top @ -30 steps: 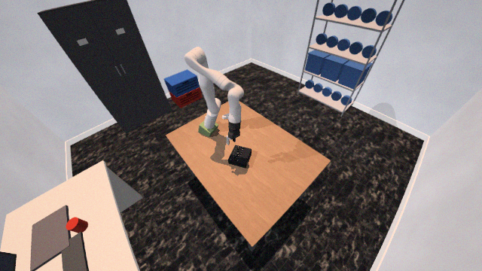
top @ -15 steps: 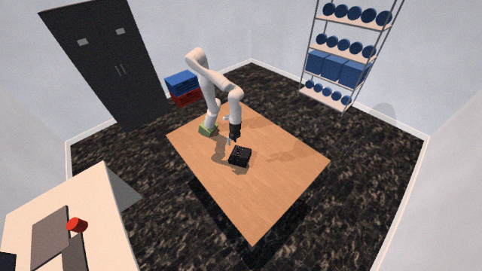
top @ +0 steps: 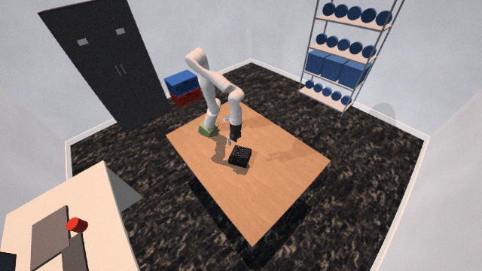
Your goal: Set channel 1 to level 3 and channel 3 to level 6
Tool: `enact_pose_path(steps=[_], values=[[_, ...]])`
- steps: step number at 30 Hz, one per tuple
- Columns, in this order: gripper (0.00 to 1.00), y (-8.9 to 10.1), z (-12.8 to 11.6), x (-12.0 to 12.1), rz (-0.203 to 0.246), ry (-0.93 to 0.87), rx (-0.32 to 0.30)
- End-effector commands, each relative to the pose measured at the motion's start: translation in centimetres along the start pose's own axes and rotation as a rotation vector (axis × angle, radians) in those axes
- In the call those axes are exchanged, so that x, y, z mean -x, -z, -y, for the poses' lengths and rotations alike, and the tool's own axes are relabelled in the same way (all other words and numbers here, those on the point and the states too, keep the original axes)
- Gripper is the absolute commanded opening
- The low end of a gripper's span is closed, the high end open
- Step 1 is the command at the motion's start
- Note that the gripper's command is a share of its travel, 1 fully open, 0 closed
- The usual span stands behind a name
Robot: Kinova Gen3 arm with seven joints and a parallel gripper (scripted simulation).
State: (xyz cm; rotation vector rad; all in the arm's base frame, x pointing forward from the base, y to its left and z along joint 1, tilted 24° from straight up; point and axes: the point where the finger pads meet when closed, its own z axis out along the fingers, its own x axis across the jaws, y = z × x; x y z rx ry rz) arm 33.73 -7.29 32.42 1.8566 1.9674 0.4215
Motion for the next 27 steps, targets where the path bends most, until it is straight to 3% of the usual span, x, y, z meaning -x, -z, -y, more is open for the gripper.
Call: enact_pose_path(steps=[1,27], values=[[1.00,-0.2,0.0,-0.5,-0.009,0.012,-0.003],[1.00,-1.1,0.2,-1.7,-0.044,0.004,-0.018]])
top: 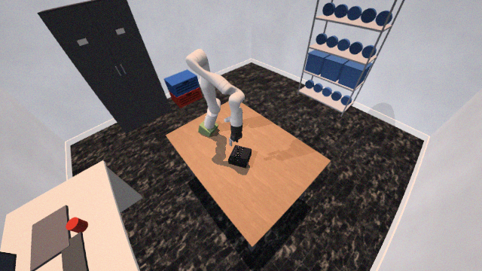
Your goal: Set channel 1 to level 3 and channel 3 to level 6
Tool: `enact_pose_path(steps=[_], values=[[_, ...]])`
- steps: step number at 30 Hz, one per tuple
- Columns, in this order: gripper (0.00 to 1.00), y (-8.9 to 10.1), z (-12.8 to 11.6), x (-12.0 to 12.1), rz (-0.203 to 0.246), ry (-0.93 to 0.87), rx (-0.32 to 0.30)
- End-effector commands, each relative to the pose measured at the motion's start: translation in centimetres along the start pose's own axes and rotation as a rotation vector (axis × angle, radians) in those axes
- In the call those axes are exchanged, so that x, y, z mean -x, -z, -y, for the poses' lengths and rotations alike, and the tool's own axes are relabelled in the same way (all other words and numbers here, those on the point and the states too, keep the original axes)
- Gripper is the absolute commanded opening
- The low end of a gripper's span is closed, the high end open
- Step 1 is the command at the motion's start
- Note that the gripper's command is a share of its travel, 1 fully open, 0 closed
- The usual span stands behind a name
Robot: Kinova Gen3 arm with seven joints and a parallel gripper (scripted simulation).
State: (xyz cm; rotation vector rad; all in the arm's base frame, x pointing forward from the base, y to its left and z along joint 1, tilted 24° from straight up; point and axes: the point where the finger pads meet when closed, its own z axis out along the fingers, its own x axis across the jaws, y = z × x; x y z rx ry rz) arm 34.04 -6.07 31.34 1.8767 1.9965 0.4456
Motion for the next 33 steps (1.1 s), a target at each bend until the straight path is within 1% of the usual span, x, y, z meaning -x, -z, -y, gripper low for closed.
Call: enact_pose_path(steps=[1,5,6,18,19,31,32,33], values=[[1.00,-0.1,0.0,-0.4,-0.007,0.009,-0.002],[1.00,-0.1,0.0,-0.4,-0.007,0.009,-0.002],[1.00,-0.6,0.1,-0.9,-0.023,0.005,-0.008],[1.00,-0.6,0.1,-0.9,-0.023,0.005,-0.008],[1.00,-1.0,0.1,-1.4,-0.038,0.001,-0.015],[1.00,-1.0,0.1,-1.4,-0.038,0.001,-0.015],[1.00,-1.4,0.2,-1.9,-0.052,-0.003,-0.021],[1.00,-1.4,0.2,-1.9,-0.052,-0.003,-0.021]])
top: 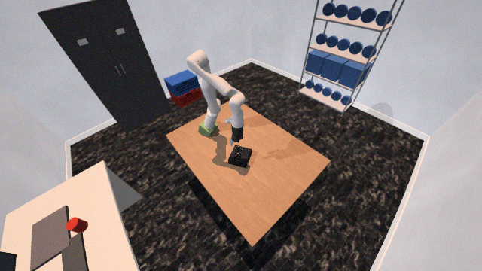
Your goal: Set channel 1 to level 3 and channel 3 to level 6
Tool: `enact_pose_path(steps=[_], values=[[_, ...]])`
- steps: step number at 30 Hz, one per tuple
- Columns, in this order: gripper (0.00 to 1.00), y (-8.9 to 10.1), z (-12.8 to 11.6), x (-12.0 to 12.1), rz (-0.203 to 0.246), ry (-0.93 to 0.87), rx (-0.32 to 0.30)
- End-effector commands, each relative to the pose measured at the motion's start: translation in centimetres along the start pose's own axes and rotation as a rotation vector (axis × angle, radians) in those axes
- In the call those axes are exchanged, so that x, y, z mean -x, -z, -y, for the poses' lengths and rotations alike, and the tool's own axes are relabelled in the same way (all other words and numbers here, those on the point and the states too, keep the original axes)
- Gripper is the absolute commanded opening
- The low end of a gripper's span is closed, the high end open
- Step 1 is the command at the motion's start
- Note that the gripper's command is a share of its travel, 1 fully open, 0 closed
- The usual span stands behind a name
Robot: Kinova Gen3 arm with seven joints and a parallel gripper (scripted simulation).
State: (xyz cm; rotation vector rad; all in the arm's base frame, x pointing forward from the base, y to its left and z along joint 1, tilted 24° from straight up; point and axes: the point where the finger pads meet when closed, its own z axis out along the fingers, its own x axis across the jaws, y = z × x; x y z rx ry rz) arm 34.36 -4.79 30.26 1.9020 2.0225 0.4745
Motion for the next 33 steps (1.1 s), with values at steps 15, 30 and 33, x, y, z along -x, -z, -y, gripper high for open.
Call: enact_pose_path(steps=[15,30,33], values=[[1.00,-0.71,0.14,-0.95,-0.025,0.002,-0.011],[1.00,-1.07,0.20,-1.35,-0.037,-0.002,-0.016],[1.00,-1.07,0.20,-1.35,-0.037,-0.002,-0.016]])
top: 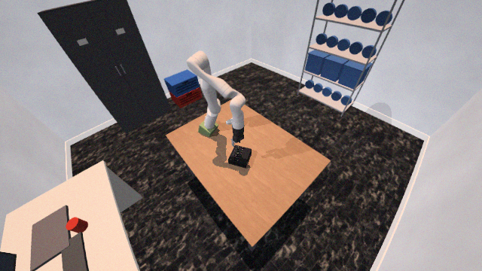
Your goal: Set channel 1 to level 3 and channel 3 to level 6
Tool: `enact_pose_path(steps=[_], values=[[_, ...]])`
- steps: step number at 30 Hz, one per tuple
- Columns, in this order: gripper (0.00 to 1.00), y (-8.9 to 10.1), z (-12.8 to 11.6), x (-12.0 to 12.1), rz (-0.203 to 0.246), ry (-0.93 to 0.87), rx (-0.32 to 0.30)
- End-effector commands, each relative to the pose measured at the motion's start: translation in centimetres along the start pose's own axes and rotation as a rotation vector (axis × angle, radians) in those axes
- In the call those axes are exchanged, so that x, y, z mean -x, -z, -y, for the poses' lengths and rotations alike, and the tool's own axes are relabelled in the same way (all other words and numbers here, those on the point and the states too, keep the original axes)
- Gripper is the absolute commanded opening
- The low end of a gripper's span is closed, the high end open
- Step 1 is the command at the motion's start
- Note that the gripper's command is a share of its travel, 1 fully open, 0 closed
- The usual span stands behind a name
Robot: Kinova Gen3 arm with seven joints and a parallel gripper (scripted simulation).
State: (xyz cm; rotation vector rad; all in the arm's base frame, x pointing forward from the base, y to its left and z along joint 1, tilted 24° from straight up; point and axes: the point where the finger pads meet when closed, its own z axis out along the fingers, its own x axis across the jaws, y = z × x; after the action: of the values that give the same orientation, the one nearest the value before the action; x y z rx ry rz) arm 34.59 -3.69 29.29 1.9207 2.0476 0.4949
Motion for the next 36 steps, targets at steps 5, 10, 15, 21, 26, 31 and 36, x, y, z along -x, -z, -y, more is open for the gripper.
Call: enact_pose_path(steps=[5,10,15,21,26,31,36], values=[[1.00,-0.4,0.1,-0.6,-0.016,-0.001,-0.006],[1.00,-0.4,0.1,-0.6,-0.016,-0.001,-0.006],[1.00,-1.3,0.2,-1.5,-0.045,-0.012,-0.018],[1.00,-2.5,0.4,-2.8,-0.081,-0.028,-0.035],[1.00,-3.0,0.5,-3.3,-0.096,-0.036,-0.042],[1.00,-3.1,0.5,-3.4,-0.101,-0.039,-0.044],[1.00,-3.2,0.5,-3.5,-0.102,-0.039,-0.044]])
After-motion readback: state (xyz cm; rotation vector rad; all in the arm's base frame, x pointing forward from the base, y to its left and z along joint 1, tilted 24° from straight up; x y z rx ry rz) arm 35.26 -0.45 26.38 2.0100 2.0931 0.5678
